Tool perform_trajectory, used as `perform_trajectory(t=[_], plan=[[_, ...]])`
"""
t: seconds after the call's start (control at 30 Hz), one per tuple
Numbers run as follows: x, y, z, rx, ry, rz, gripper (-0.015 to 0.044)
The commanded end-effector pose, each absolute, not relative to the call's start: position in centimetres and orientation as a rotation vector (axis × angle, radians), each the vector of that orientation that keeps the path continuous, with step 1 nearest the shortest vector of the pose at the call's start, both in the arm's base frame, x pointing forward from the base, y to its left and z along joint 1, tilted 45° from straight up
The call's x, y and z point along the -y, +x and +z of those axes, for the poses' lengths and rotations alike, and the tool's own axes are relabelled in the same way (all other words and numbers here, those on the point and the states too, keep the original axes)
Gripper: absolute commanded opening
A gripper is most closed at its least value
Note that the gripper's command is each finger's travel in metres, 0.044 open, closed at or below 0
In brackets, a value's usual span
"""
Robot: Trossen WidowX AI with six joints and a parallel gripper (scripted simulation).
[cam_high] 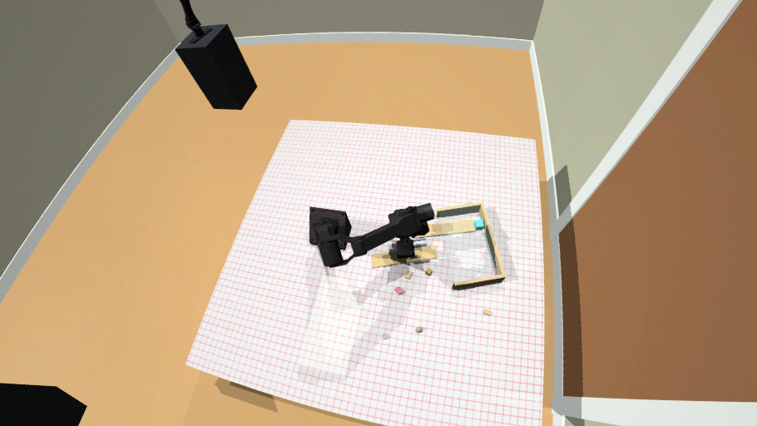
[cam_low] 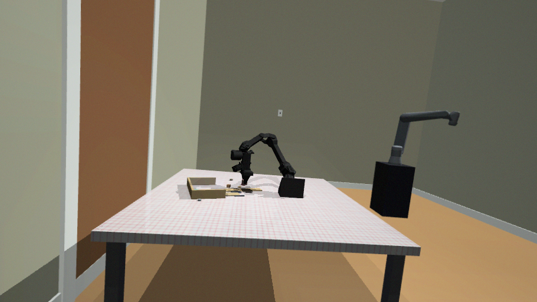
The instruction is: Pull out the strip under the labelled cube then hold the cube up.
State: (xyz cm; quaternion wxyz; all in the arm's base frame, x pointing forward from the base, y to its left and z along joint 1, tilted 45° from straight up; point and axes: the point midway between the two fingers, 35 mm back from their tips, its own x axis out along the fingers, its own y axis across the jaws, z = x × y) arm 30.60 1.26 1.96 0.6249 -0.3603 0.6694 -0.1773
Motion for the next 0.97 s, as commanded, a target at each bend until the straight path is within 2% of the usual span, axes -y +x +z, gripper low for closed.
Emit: perform_trajectory(t=[0.0, 0.2, 0.93], plan=[[-1.6, 30.3, 2.1, -1.533, -0.818, -0.408, 0.0], [-3.8, 30.1, 4.4, -1.534, -0.818, -0.407, 0.0], [-3.8, 30.1, 4.4, -1.534, -0.818, -0.407, 0.0]])
